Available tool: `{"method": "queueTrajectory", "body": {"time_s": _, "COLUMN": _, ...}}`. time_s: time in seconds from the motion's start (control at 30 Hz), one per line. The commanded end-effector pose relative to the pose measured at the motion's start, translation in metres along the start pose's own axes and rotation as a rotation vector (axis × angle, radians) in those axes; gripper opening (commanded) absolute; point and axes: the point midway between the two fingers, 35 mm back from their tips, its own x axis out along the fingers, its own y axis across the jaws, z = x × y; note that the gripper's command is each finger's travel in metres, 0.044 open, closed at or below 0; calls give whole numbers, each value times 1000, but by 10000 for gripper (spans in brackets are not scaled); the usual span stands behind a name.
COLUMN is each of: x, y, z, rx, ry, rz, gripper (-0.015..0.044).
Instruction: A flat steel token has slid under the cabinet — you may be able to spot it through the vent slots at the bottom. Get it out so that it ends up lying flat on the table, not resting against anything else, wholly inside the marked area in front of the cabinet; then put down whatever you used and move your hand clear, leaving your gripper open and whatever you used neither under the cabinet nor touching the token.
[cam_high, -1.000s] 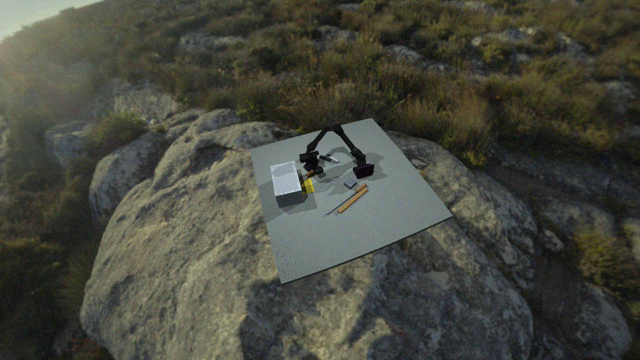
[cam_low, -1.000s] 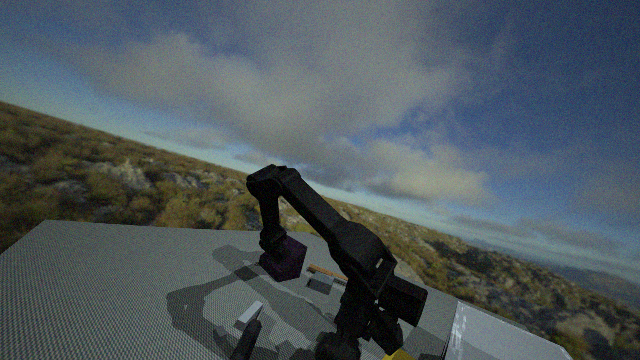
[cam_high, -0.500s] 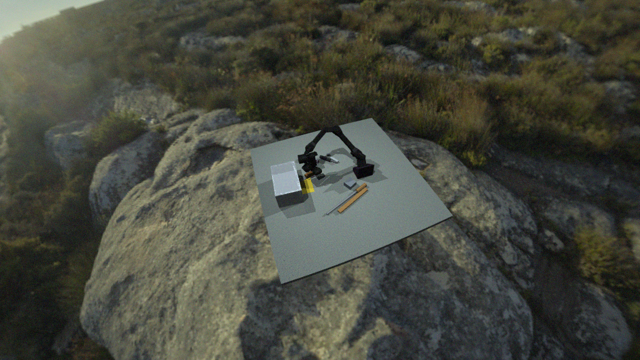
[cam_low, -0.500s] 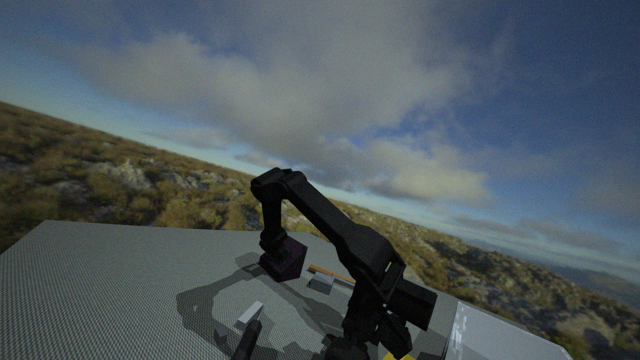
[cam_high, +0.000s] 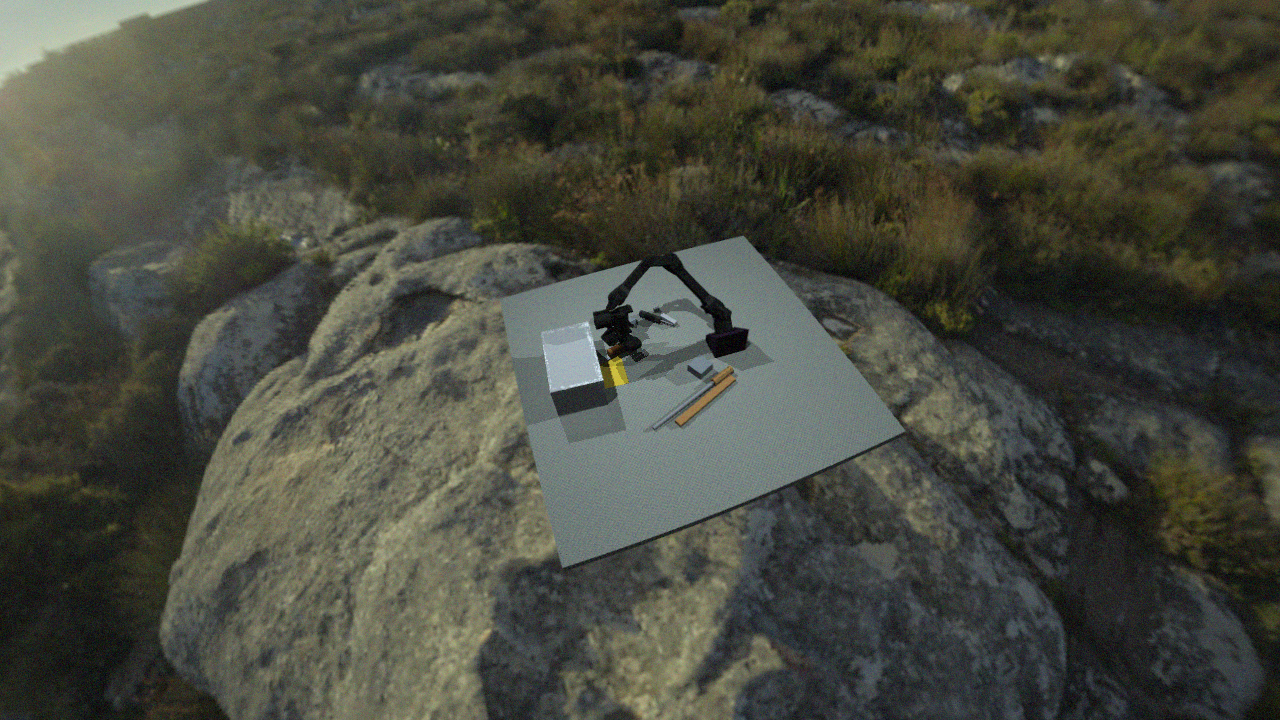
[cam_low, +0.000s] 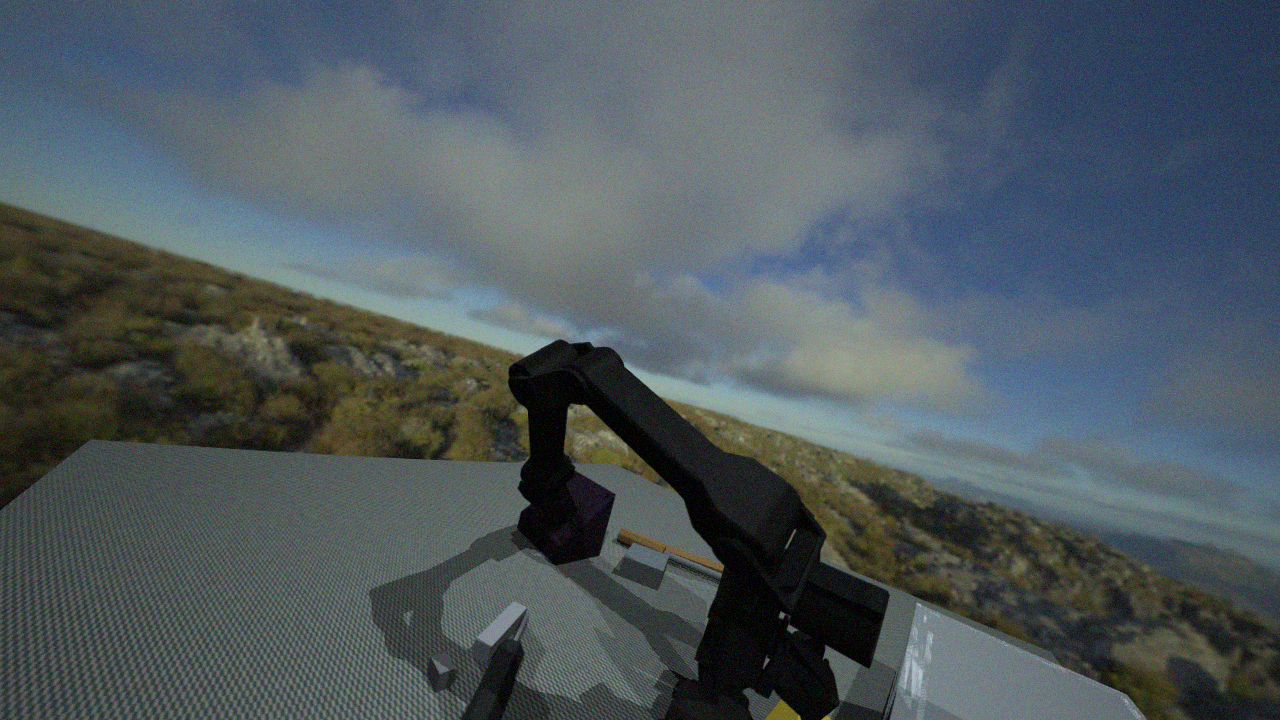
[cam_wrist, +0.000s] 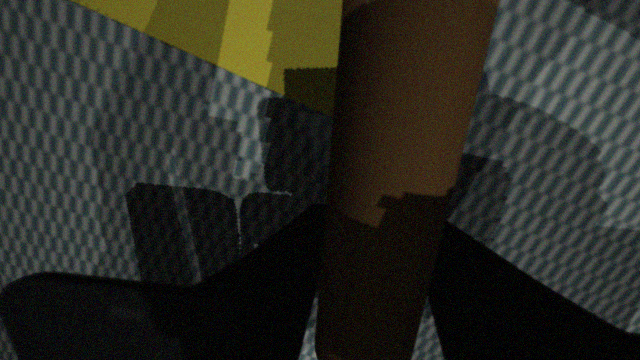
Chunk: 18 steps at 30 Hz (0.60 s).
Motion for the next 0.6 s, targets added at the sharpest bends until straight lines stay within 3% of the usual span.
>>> {"method": "queueTrajectory", "body": {"time_s": 0.0, "x": 1, "y": 7, "z": 2, "rx": 2, "ry": -1, "rz": -1, "gripper": 0}}
{"method": "queueTrajectory", "body": {"time_s": 0.57, "x": 2, "y": 24, "z": 2, "rx": 2, "ry": 0, "rz": -1, "gripper": 0}}
